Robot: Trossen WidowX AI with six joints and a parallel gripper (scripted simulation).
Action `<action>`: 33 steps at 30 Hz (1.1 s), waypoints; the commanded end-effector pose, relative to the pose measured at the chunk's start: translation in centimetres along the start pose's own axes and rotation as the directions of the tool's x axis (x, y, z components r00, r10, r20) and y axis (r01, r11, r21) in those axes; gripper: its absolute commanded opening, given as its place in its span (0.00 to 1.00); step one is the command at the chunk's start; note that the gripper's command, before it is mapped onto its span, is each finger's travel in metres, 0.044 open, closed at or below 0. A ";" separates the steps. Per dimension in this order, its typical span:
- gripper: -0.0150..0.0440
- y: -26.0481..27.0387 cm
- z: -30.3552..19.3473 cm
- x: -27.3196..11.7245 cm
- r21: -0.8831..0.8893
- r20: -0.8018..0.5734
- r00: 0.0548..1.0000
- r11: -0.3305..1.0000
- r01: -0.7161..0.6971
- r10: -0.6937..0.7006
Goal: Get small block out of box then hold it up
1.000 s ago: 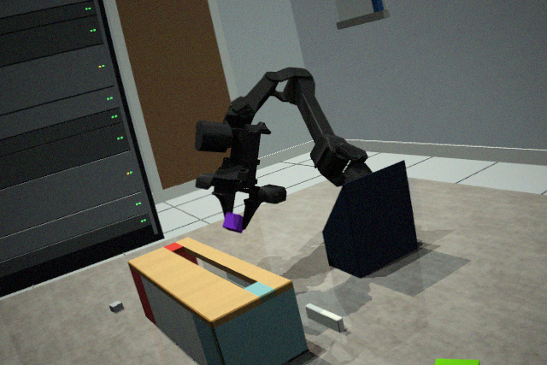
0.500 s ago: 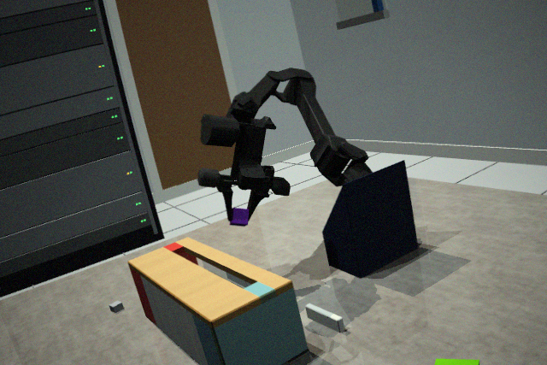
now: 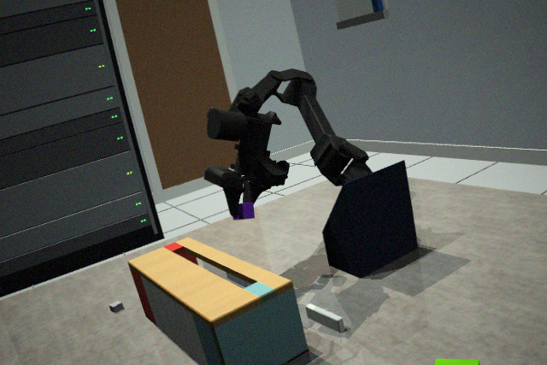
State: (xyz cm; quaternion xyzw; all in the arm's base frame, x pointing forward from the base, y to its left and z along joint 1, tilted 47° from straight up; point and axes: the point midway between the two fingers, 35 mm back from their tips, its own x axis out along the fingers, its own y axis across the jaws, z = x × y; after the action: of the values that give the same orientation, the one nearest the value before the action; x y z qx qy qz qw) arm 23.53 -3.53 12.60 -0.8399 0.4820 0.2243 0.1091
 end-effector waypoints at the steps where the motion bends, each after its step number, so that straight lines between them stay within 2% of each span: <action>1: 0.25 0.0 0.0 -0.4 -0.148 -0.016 1.000 0.989 0.005 -0.008; 8: 0.25 0.2 -0.1 -1.0 -0.423 -0.043 0.999 0.906 -0.001 -0.019; 15: 0.25 0.3 -0.3 -1.5 -0.657 -0.070 0.997 0.753 -0.022 -0.032; 33: 0.25 0.3 -0.3 -1.6 -0.677 -0.073 0.997 0.735 -0.025 -0.034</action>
State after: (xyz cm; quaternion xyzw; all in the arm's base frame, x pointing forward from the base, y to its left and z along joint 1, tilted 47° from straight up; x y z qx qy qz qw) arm 22.70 -2.58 13.57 -0.8321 0.3702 0.3506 -0.2185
